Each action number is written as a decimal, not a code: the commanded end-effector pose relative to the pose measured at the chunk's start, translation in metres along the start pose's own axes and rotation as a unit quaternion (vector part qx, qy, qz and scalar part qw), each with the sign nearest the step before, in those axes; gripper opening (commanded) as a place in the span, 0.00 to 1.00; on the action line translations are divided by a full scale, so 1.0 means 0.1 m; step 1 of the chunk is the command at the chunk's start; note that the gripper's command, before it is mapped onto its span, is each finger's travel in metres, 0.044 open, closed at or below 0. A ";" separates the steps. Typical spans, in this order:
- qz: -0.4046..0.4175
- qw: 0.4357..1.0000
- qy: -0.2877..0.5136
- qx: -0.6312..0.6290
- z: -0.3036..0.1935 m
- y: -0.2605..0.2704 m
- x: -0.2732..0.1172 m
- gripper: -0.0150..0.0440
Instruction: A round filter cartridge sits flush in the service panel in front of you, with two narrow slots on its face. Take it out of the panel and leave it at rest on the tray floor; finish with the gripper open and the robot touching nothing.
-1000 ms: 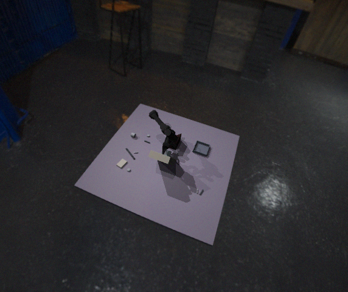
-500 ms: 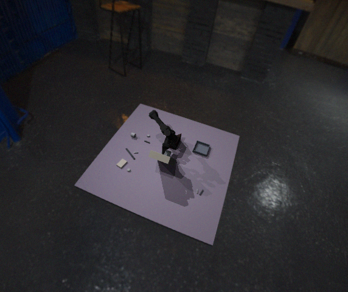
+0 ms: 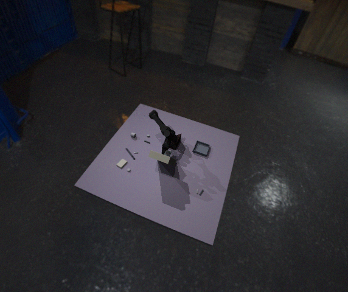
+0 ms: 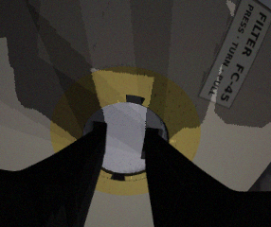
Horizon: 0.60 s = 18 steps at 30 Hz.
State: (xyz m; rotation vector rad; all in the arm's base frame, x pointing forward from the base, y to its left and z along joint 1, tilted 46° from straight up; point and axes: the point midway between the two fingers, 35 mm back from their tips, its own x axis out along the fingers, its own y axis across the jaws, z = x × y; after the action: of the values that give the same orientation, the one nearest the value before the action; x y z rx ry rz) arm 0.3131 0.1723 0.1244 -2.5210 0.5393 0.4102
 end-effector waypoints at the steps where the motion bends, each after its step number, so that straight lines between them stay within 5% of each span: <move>1: 0.001 1.000 -0.003 -0.002 0.01 0.01 0.04 0.44; 18: 0.001 1.000 -0.003 -0.002 0.01 0.01 0.08 0.44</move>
State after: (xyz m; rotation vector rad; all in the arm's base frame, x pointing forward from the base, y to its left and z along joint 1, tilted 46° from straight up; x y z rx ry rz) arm 0.3148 0.1724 0.1236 -2.5278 0.5333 0.4088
